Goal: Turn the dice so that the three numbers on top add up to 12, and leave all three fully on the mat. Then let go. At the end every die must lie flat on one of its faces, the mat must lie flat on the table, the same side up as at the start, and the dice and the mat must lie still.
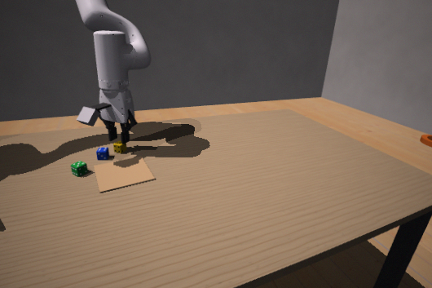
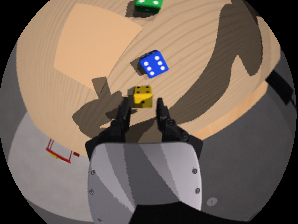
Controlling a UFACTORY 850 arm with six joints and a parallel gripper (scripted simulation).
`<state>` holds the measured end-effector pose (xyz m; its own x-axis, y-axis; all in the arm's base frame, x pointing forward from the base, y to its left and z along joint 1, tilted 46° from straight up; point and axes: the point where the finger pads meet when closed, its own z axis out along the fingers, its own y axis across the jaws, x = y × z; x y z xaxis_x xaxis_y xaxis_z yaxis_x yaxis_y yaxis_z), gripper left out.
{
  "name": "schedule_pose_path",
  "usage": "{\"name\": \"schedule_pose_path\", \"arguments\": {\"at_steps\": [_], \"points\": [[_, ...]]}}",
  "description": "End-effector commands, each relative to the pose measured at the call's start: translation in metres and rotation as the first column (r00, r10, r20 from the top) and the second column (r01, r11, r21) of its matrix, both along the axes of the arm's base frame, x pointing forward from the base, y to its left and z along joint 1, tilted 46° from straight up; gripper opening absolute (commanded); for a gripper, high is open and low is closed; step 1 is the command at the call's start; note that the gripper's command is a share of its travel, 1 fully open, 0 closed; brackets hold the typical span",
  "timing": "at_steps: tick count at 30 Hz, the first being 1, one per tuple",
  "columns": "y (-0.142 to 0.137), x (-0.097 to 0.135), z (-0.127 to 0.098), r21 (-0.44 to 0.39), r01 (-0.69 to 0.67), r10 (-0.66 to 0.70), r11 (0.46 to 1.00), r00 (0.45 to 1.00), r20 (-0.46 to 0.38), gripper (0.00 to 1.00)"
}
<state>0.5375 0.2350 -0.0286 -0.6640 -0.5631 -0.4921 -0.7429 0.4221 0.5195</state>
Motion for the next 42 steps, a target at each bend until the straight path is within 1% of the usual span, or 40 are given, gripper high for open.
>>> {"name": "schedule_pose_path", "arguments": {"at_steps": [1,9,24,42], "points": [[0.000,0.001,0.000,0.000,0.001,-0.001,1.000,1.000,0.001,0.47],[0.003,0.001,-0.002,0.000,0.001,-0.001,1.000,1.000,0.001,0.47],[0.022,-0.002,-0.021,0.000,0.001,-0.001,1.000,1.000,0.001,0.47],[0.024,-0.002,-0.023,0.000,0.001,-0.001,1.000,1.000,0.001,0.47]]}}
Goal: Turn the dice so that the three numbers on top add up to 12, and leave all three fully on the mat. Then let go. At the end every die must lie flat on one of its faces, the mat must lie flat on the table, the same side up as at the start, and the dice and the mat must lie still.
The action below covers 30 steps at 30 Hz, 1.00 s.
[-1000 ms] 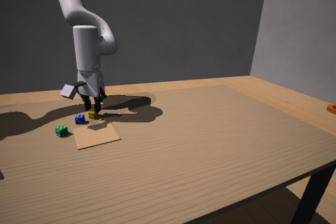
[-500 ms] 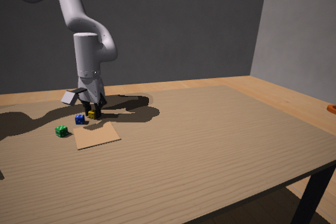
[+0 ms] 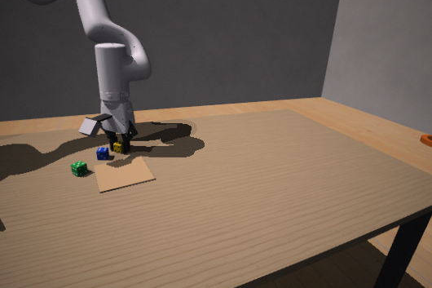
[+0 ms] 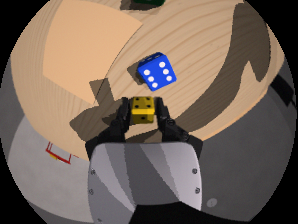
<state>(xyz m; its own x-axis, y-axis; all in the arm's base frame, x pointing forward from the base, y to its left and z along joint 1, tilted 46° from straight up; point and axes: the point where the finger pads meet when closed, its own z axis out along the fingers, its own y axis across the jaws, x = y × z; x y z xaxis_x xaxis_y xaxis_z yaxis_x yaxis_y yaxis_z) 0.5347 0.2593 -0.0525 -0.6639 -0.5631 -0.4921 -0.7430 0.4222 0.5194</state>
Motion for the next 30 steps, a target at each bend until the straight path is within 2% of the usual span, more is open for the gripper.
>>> {"name": "schedule_pose_path", "arguments": {"at_steps": [1,25,26,30], "points": [[-0.0003,0.0008,0.0005,0.000,0.001,-0.001,1.000,1.000,0.001,0.47],[-0.0003,0.0008,0.0005,0.000,0.001,-0.001,1.000,1.000,0.001,0.47],[-0.0003,0.0008,0.0005,0.000,0.001,-0.001,1.000,1.000,0.001,0.27],[-0.0003,0.0008,0.0005,0.000,0.001,-0.001,1.000,1.000,0.001,0.27]]}}
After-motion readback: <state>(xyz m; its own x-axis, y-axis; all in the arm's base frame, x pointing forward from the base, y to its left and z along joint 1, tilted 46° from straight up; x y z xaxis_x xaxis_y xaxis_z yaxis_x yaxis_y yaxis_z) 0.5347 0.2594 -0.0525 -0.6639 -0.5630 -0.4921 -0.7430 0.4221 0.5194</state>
